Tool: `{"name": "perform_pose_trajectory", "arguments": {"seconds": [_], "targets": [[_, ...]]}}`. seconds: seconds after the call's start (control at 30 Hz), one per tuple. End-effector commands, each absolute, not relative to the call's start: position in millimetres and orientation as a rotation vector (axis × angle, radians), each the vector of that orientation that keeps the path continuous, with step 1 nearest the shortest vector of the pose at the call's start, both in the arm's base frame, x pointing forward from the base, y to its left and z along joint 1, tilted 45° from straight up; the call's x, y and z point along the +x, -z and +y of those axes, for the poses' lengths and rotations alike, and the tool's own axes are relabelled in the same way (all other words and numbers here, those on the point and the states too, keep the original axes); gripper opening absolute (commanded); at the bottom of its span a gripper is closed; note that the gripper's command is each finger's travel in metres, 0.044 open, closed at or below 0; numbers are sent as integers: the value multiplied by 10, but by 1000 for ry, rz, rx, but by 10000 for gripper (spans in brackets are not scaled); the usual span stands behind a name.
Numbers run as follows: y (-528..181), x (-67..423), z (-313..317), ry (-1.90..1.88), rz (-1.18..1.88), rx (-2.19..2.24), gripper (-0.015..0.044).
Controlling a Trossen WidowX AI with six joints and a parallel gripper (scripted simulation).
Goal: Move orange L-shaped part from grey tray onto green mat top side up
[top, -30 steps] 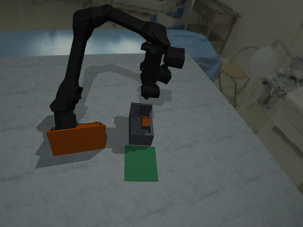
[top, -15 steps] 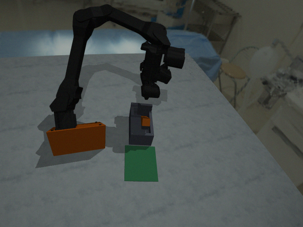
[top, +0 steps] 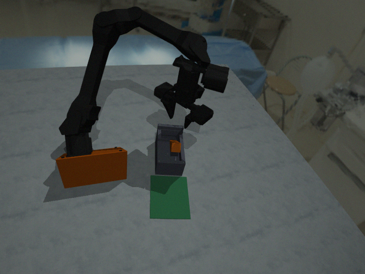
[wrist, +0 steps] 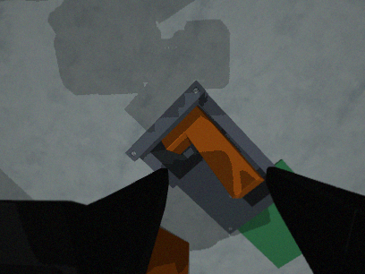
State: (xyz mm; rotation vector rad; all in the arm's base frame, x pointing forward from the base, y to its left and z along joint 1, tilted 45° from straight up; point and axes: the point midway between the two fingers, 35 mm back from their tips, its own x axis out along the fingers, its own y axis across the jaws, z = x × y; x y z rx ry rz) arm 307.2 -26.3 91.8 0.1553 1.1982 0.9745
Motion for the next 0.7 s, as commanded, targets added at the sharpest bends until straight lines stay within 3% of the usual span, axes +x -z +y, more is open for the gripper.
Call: {"name": "perform_pose_trajectory", "arguments": {"seconds": [0.0, 0.13, 0.67], "targets": [[-759, 3023, -442, -1219, 963, -203, 280], [-670, 2988, -539, -1355, 790, -422, 280], [-447, 2992, -326, -1362, 779, -433, 280]]}}
